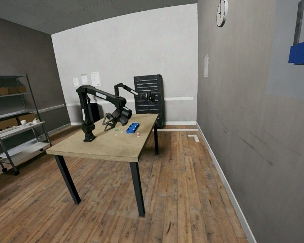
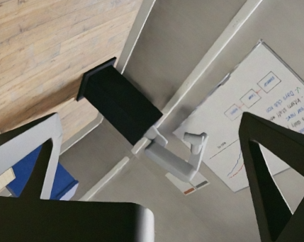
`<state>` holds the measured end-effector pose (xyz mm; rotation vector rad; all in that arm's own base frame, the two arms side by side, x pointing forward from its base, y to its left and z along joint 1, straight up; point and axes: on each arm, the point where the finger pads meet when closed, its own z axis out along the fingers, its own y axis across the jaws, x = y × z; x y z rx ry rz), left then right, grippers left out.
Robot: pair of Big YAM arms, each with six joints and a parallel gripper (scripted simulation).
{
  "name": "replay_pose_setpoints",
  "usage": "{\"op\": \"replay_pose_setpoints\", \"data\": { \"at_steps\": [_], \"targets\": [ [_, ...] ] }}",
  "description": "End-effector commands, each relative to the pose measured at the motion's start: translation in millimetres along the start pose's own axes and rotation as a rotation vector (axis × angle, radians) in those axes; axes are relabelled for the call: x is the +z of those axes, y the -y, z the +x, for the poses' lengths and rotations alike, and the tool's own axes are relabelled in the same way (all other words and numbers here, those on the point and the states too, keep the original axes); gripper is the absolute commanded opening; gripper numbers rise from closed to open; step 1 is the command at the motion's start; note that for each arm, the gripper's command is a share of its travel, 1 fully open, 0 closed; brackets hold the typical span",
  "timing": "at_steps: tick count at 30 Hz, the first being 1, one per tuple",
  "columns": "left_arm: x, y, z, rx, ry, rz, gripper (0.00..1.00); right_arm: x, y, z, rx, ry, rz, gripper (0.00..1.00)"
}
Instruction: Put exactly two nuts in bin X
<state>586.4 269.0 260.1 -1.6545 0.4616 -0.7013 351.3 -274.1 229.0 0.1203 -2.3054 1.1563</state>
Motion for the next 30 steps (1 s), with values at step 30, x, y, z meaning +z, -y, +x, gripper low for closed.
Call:
{"op": "replay_pose_setpoints", "data": {
  "at_steps": [30],
  "targets": [
    [0, 7, 2, -0.006, -0.003, 0.011, 1.00, 74, 24, 43, 0.105, -0.138, -0.100, 1.00]
  ]
}}
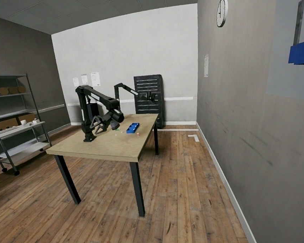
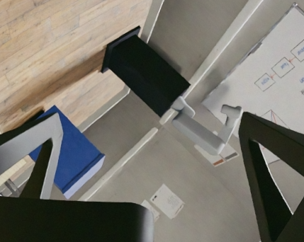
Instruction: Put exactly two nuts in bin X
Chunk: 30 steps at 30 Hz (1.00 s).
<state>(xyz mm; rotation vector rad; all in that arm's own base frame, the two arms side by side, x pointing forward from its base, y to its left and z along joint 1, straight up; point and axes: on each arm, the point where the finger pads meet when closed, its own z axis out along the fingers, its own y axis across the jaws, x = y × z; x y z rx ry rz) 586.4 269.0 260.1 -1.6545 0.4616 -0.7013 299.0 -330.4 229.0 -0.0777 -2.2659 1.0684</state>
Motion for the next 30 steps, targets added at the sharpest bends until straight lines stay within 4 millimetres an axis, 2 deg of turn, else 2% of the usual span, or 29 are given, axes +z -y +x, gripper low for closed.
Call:
{"op": "replay_pose_setpoints", "data": {
  "at_steps": [1, 12, 14, 23, 30],
  "targets": [
    [0, 7, 2, -0.006, -0.003, 0.011, 1.00, 13, 8, 8, 0.028, -0.023, -0.018, 1.00],
    [0, 7, 2, -0.006, -0.003, 0.011, 1.00, 57, 21, 32, 0.083, -0.106, -0.077, 1.00],
    [0, 7, 2, -0.006, -0.003, 0.011, 1.00, 57, 21, 32, 0.083, -0.106, -0.077, 1.00],
    [0, 7, 2, -0.006, -0.003, 0.011, 1.00, 80, 25, 47, 0.113, -0.150, -0.108, 1.00],
    [0, 7, 2, -0.006, -0.003, 0.011, 1.00, 87, 27, 51, 0.121, -0.163, -0.117, 1.00]
  ]
}}
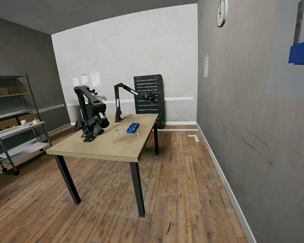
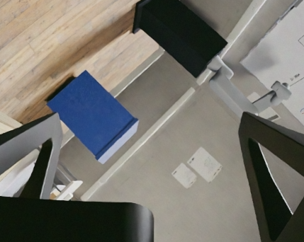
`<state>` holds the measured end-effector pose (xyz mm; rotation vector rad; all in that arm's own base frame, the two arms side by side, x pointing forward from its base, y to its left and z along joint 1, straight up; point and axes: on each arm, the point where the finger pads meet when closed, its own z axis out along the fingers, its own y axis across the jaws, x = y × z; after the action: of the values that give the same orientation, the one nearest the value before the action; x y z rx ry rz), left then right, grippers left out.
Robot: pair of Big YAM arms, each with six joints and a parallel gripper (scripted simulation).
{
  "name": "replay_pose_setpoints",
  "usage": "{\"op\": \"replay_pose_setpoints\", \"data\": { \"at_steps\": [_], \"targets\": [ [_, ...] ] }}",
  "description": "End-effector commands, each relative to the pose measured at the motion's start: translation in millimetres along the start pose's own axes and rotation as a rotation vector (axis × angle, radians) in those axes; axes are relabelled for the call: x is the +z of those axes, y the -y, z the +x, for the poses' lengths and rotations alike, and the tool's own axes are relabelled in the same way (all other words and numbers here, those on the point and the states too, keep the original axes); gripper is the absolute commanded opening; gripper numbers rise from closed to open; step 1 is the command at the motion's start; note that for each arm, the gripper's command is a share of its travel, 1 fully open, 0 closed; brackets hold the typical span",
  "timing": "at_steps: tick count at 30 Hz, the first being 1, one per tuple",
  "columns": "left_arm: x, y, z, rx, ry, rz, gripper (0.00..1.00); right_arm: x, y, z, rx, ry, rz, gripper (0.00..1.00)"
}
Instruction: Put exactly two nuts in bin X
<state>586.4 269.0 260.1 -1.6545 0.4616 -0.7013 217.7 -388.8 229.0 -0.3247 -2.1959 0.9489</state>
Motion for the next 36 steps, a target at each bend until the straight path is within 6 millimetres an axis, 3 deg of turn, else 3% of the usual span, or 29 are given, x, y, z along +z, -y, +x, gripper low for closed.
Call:
{"op": "replay_pose_setpoints", "data": {
  "at_steps": [1, 8, 9, 36],
  "targets": [
    [-0.1, 6.7, 1.7, -0.006, -0.003, 0.011, 1.00, 1.7, 4.5, 2.9, 0.014, -0.002, -0.003, 1.00],
    [-0.1, 6.7, 1.7, -0.006, -0.003, 0.011, 1.00, 3.2, 5.0, 3.6, 0.016, -0.004, -0.005, 1.00],
    [0.0, 0.1, 0.0, 0.000, 0.000, 0.000, 0.09, 3.2, 5.0, 3.6, 0.016, -0.004, -0.005, 1.00],
    [0.0, 0.1, 0.0, 0.000, 0.000, 0.000, 0.09, 3.2, 5.0, 3.6, 0.016, -0.004, -0.005, 1.00]
  ]
}}
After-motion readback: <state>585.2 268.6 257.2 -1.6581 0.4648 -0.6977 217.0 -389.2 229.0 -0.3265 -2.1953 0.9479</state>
